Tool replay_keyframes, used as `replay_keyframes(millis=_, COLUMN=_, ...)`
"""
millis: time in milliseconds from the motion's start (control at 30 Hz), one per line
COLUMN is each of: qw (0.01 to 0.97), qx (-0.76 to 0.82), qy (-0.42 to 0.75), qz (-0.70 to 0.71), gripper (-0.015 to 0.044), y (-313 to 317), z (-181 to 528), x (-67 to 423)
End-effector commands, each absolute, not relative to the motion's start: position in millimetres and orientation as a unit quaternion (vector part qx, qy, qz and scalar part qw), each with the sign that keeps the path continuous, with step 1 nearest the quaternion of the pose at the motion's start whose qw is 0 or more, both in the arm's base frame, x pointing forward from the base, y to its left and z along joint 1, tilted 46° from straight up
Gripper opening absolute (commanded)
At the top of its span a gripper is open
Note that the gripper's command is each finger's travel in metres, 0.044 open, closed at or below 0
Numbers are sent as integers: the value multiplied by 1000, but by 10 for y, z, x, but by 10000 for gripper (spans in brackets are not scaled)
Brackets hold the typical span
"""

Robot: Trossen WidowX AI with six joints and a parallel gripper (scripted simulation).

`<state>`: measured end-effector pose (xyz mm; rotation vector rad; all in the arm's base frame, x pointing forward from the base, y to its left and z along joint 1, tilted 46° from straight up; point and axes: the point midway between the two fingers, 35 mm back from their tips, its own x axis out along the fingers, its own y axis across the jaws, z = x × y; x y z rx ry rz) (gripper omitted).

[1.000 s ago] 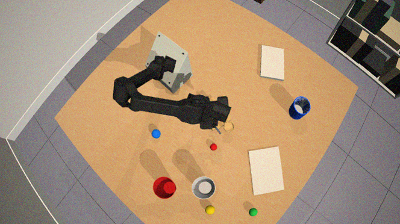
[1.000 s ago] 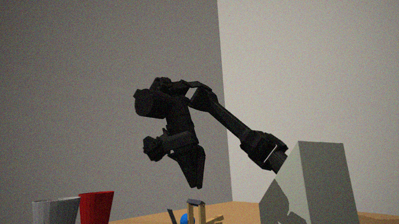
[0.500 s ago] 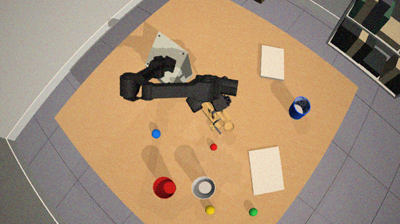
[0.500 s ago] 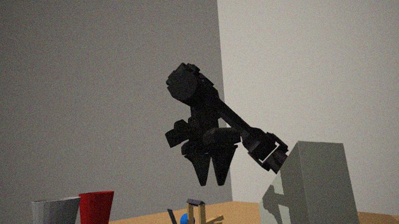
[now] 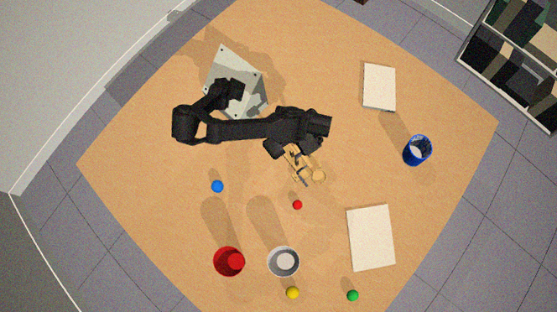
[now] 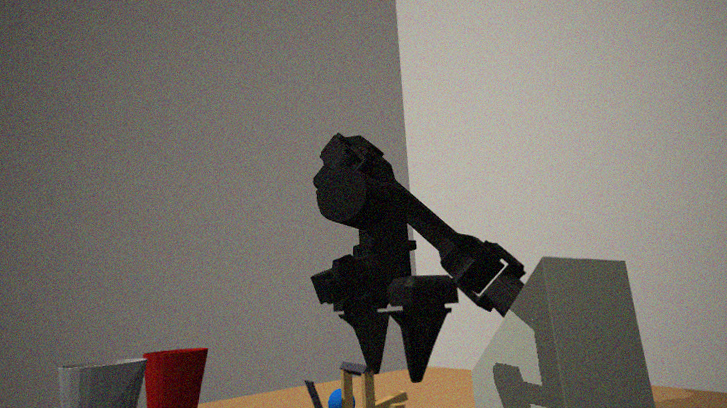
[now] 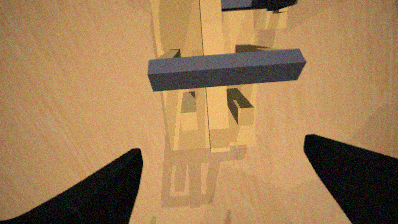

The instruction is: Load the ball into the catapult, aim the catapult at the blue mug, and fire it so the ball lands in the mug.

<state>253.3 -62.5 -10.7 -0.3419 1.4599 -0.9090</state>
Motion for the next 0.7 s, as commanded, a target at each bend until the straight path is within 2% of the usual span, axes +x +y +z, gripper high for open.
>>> replay_keyframes(millis=0, qw=640, qx=-155, qy=639, qz=-397, gripper=440, y=-677, z=-164, x=2513)
replay_keyframes(millis=667, qw=640, qx=-155, qy=639, qz=-397, gripper=440, y=-899, z=-385, x=2480)
